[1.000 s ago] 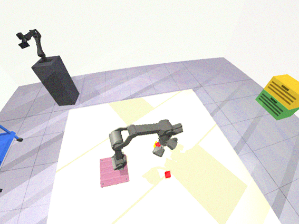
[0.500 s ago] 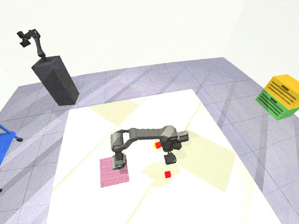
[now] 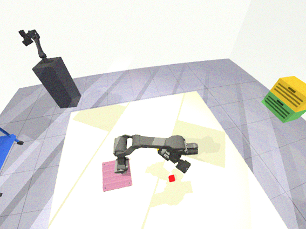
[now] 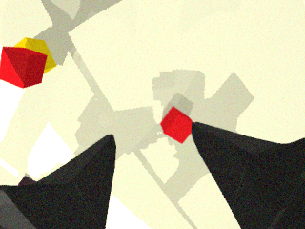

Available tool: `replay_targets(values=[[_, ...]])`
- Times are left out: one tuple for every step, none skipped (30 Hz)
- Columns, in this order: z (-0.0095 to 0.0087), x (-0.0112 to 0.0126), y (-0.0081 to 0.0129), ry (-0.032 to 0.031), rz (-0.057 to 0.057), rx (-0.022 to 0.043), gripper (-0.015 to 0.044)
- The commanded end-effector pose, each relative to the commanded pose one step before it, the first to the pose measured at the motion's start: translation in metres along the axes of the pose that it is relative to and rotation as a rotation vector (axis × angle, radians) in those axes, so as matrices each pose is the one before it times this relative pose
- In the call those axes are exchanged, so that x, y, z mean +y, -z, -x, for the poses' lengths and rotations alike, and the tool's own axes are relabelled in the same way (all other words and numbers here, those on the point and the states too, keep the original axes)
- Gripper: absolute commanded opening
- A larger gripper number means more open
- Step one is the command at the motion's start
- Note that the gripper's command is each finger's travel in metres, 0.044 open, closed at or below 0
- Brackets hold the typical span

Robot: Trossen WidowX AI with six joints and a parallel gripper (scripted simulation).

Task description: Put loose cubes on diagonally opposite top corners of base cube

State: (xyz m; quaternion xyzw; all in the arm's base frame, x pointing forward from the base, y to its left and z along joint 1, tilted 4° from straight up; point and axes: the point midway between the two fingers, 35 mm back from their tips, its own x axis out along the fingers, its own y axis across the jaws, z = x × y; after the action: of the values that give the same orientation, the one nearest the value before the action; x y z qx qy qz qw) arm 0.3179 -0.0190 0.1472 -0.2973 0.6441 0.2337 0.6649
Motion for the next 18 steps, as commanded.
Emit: replay_targets(values=[[0.00227,-0.00848,0.00743,-0.00227,0.1570,-0.00168,0.0265],[0.00062,-0.00193,0.00256,0.00033,0.0451,0.00032,0.0265],[0.00062,-0.00179,0.00266,0.00031,0.0451,0.00034,0.0265],[0.00062,-0.00164,0.00276,0.00030,0.0451,0.00037,0.0265],[0.00062,-0.00148,0.00285,0.00028,0.0451,0.00039,0.0265],[0.00062,-0.00132,0.00293,0.00026,0.0451,0.00041,0.0265],[0.00062,-0.00116,0.00300,0.00024,0.0451,0.00043,0.0265],[0.00062,-0.00099,0.00306,0.00022,0.0451,0.00045,0.0265],[0.00062,-0.00082,0.00312,0.00020,0.0451,0.00047,0.0265],[0.00062,-0.00064,0.00316,0.00018,0.0451,0.00049,0.0265],[0.00062,-0.00047,0.00319,0.00015,0.0451,0.00050,0.0265],[0.00062,-0.00029,0.00322,0.00013,0.0451,0.00052,0.0265],[0.00062,-0.00011,0.00323,0.00010,0.0451,0.00053,0.0265],[0.00062,0.00007,0.00323,0.00007,0.0451,0.00054,0.0265],[0.00062,0.00025,0.00322,0.00004,0.0451,0.00056,0.0265],[0.00051,0.00035,0.00265,0.00001,0.0373,0.00047,0.0265],[0.00031,0.00028,0.00158,0.00000,0.0224,0.00028,0.0265],[0.00010,0.00011,0.00052,0.00000,0.0075,0.00009,0.0265]])
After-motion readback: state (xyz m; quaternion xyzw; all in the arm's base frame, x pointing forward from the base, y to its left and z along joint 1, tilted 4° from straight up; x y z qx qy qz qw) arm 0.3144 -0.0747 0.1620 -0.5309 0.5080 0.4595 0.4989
